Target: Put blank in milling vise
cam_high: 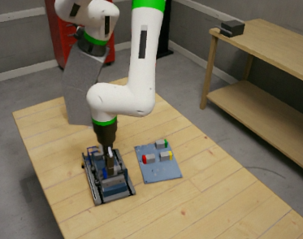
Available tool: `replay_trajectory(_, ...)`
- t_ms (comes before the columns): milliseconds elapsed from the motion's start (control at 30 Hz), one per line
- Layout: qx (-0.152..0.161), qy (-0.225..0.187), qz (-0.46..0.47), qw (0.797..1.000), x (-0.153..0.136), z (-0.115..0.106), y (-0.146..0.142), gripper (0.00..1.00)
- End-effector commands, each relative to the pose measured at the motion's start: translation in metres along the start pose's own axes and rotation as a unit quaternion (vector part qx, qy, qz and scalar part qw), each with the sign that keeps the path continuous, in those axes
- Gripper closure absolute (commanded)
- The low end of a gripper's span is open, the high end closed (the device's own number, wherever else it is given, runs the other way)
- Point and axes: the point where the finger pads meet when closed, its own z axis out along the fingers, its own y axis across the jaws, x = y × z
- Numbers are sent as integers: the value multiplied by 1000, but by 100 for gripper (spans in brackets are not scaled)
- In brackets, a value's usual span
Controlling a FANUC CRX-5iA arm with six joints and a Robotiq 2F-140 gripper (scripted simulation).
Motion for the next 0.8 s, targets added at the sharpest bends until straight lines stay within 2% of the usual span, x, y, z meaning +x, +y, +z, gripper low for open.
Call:
replay_trajectory(0, -1, 0, 0, 1000, 0, 0, 1, 90)
replay_trajectory(767, -1, 0, 0, 1000, 0, 1, 1, 90)
